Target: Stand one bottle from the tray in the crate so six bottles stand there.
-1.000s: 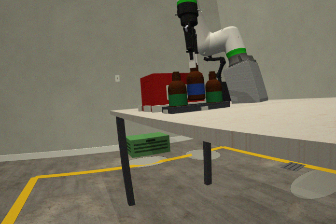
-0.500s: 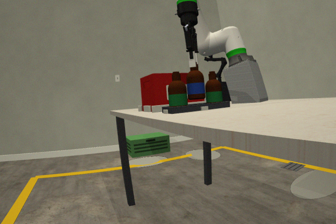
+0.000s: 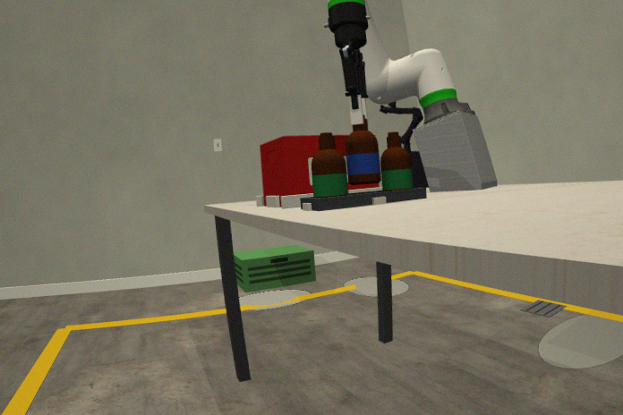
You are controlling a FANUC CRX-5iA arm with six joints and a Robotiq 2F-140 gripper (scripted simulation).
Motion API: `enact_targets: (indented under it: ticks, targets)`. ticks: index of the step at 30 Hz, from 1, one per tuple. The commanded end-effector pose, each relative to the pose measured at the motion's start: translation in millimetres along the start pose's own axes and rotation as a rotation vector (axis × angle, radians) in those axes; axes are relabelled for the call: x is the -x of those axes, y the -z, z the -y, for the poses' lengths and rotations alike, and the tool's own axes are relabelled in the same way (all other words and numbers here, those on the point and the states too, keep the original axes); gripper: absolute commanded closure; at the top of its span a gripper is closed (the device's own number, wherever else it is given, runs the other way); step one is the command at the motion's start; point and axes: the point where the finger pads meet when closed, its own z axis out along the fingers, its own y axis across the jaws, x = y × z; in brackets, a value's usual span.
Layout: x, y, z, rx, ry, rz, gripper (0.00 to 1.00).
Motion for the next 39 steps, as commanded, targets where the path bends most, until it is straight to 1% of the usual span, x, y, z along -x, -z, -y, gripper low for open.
enact_targets:
  ticks: [1,29,39]
  targets:
    - [0.0,0.2,-0.2,0.000,0.000,0.000,1.00]
    - [0.0,1.5,-0.2,0.000,0.000,0.000,1.00]
    - [0.0,8.2,-0.2,0.000,0.000,0.000,1.00]
